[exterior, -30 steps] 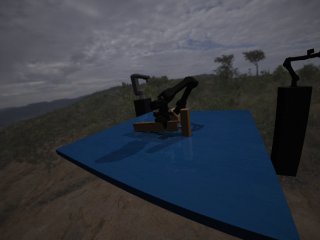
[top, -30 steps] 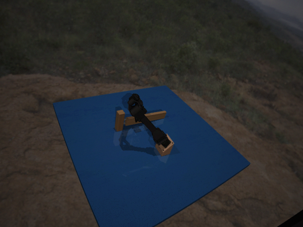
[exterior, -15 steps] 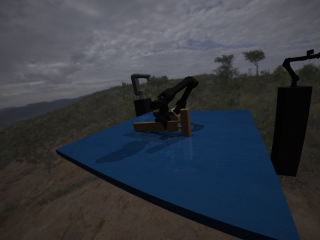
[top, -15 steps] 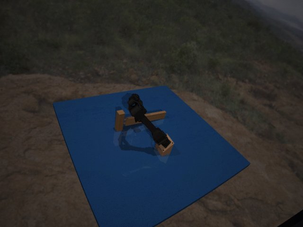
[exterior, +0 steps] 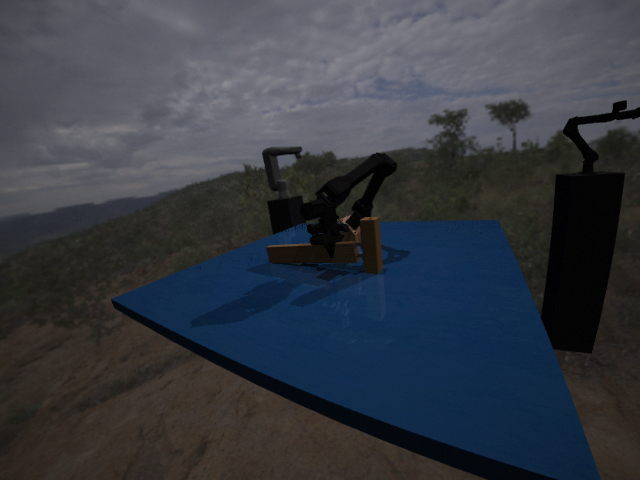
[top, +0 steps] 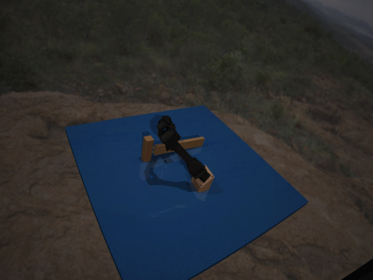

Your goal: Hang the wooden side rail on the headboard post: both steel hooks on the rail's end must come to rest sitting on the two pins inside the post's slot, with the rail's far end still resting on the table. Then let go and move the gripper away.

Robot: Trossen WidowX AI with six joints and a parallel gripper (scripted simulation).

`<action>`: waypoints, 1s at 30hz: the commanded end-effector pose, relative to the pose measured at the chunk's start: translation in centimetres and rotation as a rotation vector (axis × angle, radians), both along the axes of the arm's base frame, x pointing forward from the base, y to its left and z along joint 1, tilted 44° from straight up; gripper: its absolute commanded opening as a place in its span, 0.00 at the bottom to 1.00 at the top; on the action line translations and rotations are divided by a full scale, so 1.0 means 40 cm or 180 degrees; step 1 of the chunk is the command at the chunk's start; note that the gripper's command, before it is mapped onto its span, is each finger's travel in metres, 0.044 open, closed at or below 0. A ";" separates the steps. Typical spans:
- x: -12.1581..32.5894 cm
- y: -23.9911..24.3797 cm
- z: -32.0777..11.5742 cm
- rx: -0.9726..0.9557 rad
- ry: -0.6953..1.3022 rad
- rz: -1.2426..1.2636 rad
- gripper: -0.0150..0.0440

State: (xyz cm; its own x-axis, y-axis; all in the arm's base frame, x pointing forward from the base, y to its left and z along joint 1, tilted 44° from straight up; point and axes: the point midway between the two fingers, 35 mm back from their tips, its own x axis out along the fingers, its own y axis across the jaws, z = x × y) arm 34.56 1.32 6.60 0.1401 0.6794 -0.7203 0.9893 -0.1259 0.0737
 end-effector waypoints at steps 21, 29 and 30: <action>0.003 0.001 0.012 -0.0001 -0.0006 -0.0024 0.25; 0.005 0.002 0.013 -0.0001 -0.0006 -0.0024 0.25; 0.005 0.002 0.014 -0.0001 -0.0006 -0.0024 0.25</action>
State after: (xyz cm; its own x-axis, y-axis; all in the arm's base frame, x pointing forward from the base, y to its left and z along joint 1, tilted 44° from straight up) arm 34.59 1.55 6.83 0.1387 0.6795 -0.7205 0.9895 -0.1248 0.0727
